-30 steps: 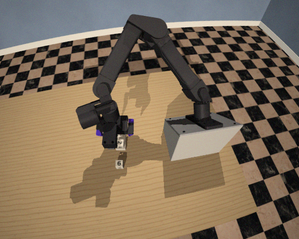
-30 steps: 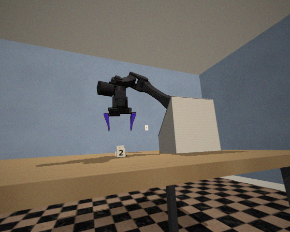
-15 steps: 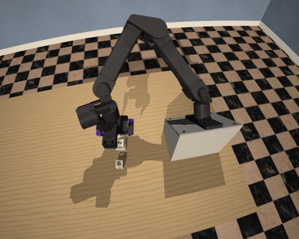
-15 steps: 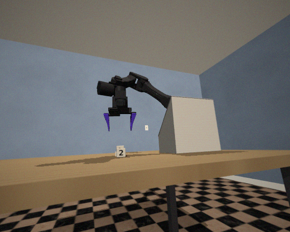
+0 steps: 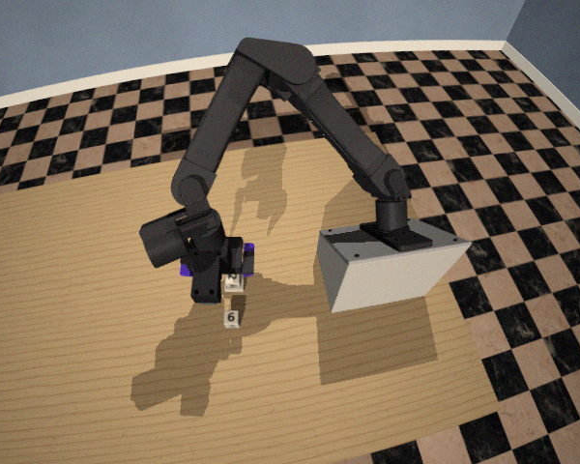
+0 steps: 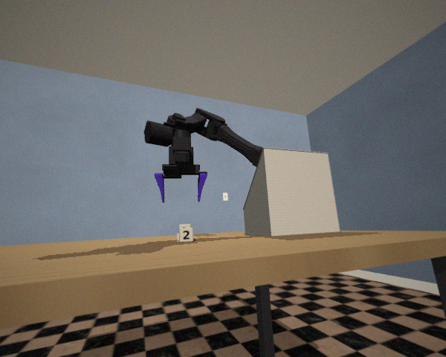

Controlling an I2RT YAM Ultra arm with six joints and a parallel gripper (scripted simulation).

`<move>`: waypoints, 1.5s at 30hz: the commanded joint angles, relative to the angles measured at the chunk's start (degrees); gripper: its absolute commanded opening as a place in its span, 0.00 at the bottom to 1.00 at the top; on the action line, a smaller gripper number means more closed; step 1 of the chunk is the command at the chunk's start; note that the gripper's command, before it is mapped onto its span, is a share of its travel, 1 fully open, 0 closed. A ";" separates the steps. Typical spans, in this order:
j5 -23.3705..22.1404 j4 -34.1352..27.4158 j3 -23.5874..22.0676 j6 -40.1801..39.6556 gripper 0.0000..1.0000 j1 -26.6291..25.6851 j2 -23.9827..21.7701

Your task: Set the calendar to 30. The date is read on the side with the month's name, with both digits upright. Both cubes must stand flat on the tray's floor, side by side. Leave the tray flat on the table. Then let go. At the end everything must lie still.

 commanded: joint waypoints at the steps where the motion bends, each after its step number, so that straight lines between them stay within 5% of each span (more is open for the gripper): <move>1: -1.93 1.20 3.67 5.48 1.00 5.37 8.41; 5: -2.22 1.42 5.19 7.07 1.00 6.61 11.24; 6: -2.22 1.42 5.19 7.07 0.47 6.61 11.24; 45: -2.21 1.52 5.16 7.01 0.47 6.57 11.27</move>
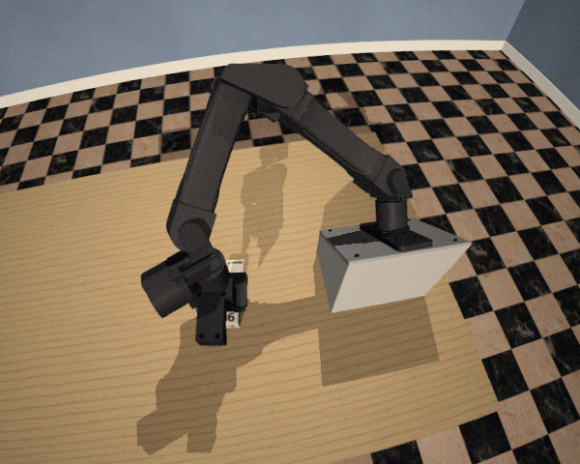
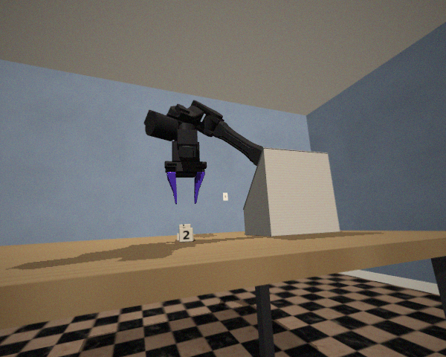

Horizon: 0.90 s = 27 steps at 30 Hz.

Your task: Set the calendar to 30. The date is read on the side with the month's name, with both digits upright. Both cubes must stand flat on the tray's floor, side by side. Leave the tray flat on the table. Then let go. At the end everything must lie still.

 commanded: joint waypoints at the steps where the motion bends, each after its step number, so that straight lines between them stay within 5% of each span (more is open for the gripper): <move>1: -0.09 0.10 0.19 -0.03 0.47 0.45 -0.35; 27: 0.60 5.83 -1.66 -3.23 0.47 -2.03 1.40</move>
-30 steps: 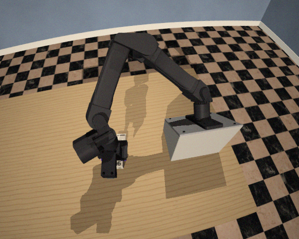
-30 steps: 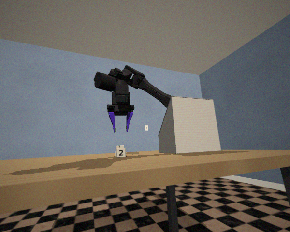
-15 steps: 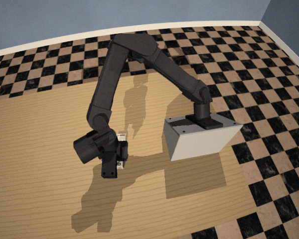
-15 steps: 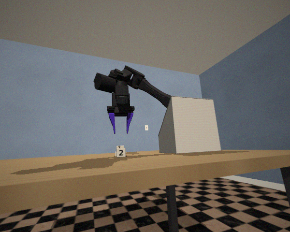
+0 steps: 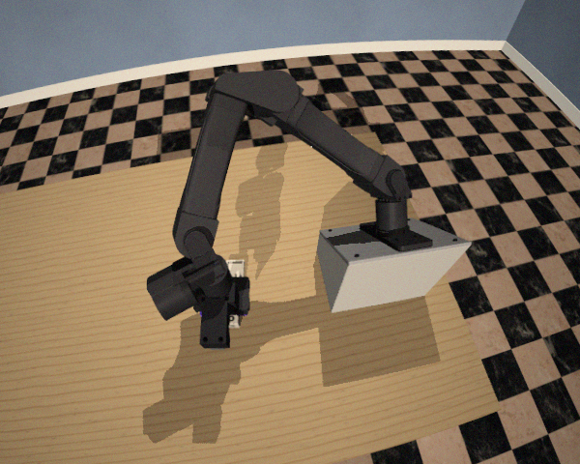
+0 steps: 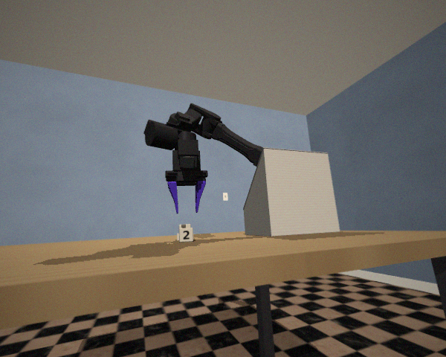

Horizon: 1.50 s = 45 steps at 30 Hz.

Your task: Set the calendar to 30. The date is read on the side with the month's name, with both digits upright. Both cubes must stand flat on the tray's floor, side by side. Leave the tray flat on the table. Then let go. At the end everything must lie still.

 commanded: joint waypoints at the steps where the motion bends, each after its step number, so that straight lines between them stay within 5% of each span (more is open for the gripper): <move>1: 0.07 1.65 0.00 -0.96 0.47 0.16 -0.11; 45: 0.73 7.87 -1.50 -4.63 0.47 -2.61 2.13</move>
